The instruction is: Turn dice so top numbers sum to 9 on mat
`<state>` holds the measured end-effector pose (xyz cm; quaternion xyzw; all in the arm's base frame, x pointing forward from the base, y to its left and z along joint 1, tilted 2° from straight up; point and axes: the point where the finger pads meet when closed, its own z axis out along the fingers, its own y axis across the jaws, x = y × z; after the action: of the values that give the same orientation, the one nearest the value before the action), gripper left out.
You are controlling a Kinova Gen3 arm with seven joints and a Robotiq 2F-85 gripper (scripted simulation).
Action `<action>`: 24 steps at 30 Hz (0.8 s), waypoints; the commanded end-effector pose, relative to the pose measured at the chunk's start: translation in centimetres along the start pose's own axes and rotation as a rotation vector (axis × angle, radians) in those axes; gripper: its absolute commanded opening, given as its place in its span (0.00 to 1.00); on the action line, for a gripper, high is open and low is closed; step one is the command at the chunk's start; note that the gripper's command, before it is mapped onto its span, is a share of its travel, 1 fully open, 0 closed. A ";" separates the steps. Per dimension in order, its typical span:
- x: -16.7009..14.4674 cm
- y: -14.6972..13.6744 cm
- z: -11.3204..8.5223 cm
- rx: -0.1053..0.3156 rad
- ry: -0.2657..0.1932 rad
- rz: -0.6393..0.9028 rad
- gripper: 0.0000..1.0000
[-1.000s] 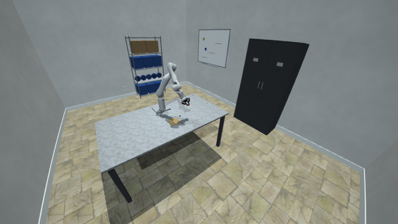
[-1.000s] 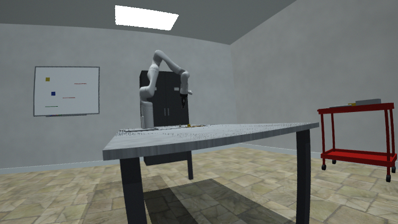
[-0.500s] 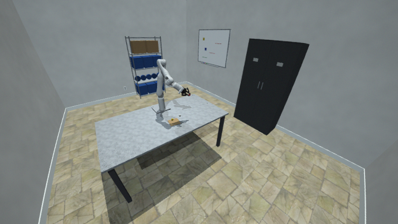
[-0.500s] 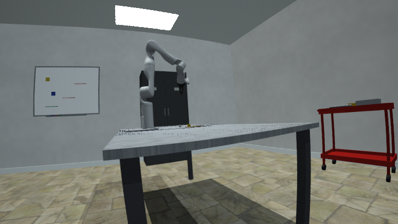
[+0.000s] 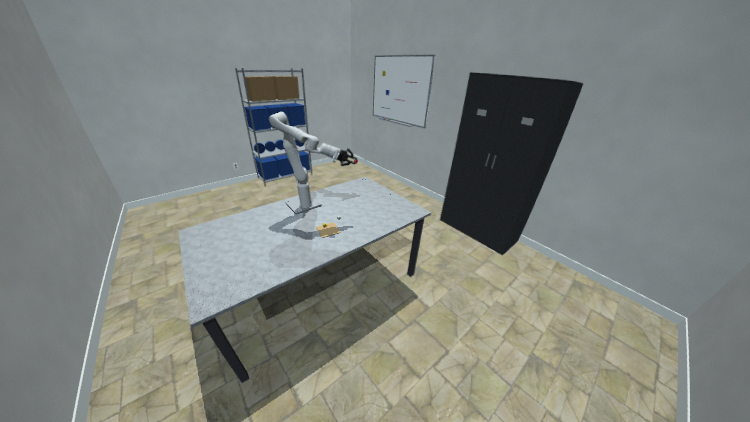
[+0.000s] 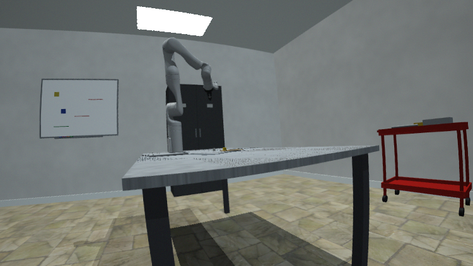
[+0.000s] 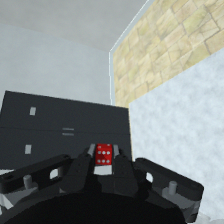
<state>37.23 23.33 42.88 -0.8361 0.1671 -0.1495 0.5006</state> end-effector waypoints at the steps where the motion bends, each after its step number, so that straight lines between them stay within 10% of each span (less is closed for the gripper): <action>1: -1.3 -3.3 -2.6 0.082 0.021 -0.028 0.15; 13: -11.9 -11.9 -7.1 0.248 0.180 -0.280 0.15; 24: -19.3 -11.0 -2.1 0.188 0.311 -0.501 0.15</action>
<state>22.57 31.82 54.32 -0.7522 0.0365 -0.3869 0.5320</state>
